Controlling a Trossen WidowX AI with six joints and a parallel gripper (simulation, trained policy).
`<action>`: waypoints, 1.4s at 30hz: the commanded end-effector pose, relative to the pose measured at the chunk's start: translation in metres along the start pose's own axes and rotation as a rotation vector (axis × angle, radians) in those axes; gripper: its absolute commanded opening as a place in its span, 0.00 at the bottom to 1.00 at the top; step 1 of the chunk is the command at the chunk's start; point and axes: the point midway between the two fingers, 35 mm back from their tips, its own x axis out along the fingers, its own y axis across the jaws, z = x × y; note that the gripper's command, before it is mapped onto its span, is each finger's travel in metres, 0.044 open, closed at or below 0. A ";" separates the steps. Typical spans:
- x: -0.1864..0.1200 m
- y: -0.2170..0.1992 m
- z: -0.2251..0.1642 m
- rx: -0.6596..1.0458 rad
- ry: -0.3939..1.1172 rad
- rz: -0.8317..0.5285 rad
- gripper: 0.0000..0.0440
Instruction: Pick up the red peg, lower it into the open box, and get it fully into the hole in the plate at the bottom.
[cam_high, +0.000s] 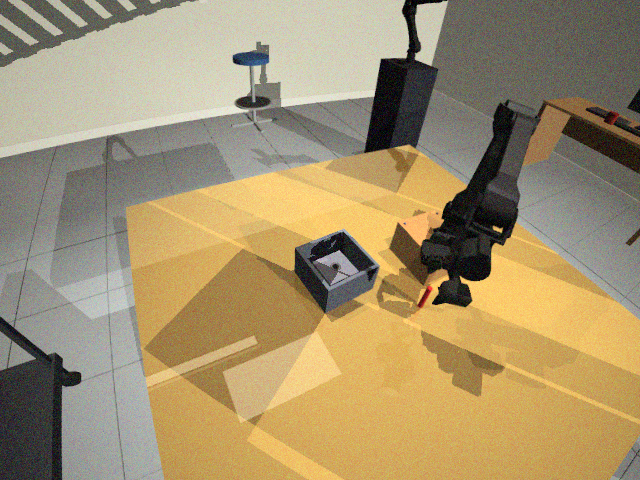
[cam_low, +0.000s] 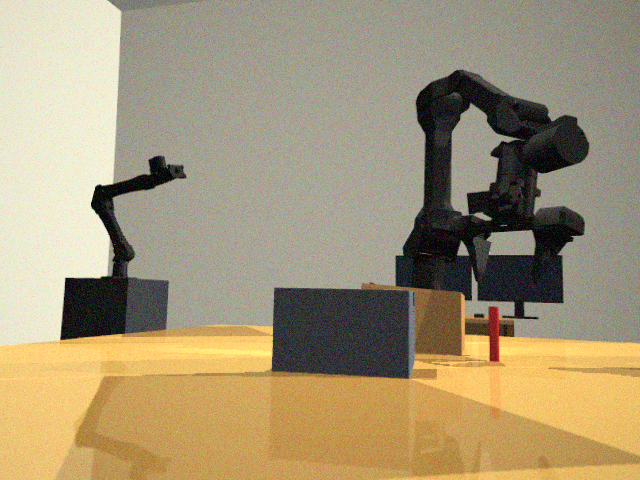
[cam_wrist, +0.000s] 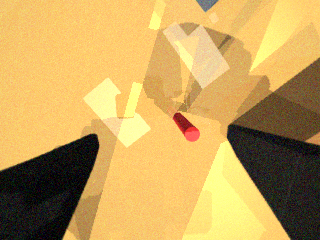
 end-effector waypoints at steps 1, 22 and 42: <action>0.011 -0.010 -0.001 0.053 0.003 -0.053 0.99; 0.083 -0.025 -0.013 0.251 -0.022 -0.061 0.97; 0.084 -0.019 -0.008 0.286 0.033 -0.067 0.00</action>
